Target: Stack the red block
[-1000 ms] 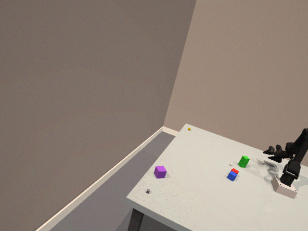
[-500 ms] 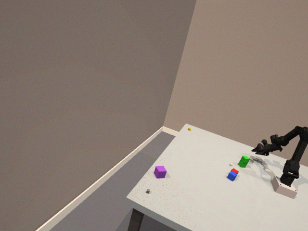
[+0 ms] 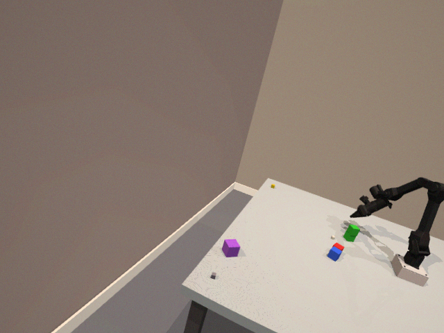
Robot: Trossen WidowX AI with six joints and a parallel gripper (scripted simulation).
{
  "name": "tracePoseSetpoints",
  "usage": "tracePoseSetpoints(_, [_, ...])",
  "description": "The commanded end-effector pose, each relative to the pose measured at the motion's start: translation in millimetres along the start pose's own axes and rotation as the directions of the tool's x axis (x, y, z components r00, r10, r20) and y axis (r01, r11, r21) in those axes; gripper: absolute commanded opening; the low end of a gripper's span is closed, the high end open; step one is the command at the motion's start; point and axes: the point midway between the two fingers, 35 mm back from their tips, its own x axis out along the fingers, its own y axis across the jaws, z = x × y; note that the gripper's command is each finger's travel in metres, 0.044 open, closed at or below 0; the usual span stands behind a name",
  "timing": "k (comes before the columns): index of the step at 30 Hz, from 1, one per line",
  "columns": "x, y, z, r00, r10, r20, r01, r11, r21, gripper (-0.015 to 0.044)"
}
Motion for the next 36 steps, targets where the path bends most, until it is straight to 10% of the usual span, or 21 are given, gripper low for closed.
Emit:
tracePoseSetpoints(1, [11, 22, 9, 0.999, 0.02, -0.048, -0.024, 0.996, -0.082, 0.044])
tracePoseSetpoints(36, [42, 284, -15, 0.868, -0.05, -0.495, -0.418, 0.467, -0.78, 0.044])
